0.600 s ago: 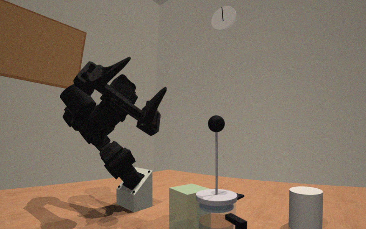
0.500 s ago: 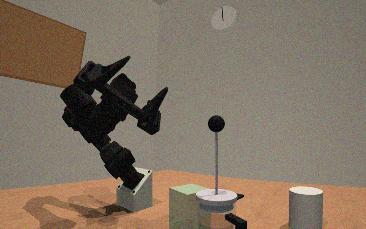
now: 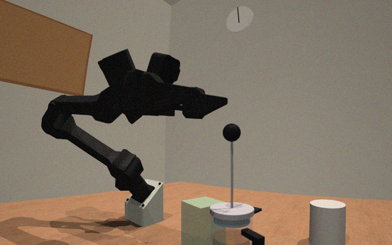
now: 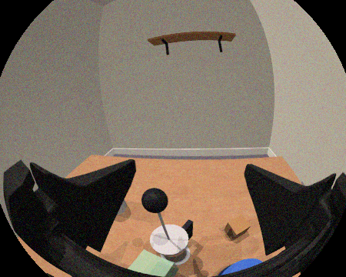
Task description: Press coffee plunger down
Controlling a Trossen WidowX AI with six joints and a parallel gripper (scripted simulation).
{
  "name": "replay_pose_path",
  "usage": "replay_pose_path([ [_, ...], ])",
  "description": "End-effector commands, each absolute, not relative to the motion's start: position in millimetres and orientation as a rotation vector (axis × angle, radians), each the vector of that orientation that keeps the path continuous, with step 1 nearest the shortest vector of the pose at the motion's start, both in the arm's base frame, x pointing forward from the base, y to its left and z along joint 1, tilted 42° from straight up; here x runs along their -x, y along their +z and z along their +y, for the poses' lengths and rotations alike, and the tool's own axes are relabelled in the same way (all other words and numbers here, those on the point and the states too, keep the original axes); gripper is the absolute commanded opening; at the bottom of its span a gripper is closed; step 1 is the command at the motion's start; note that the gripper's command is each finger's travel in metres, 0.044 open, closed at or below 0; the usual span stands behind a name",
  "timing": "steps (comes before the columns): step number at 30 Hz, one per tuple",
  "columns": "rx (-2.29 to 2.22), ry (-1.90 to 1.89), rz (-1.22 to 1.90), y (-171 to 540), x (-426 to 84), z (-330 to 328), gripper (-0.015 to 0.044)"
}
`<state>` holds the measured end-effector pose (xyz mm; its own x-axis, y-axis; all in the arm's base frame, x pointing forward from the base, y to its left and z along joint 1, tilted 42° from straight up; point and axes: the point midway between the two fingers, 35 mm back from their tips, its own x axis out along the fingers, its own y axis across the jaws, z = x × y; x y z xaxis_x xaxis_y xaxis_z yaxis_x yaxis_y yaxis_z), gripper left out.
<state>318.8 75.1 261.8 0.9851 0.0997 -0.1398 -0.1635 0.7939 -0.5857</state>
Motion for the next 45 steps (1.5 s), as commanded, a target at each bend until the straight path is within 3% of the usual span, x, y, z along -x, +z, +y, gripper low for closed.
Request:
replay_pose_path([
  [1, 0.565, -0.09, 0.4, 237, -319, 110, 0.044],
  [8, 0.653, -0.335, 0.366, 254, -295, 148, 0.044],
  [18, 0.652, -0.337, 0.364, 211, -299, 108, 0.044],
  [45, 0.652, -0.336, 0.364, 203, -330, 94, 0.044],
])
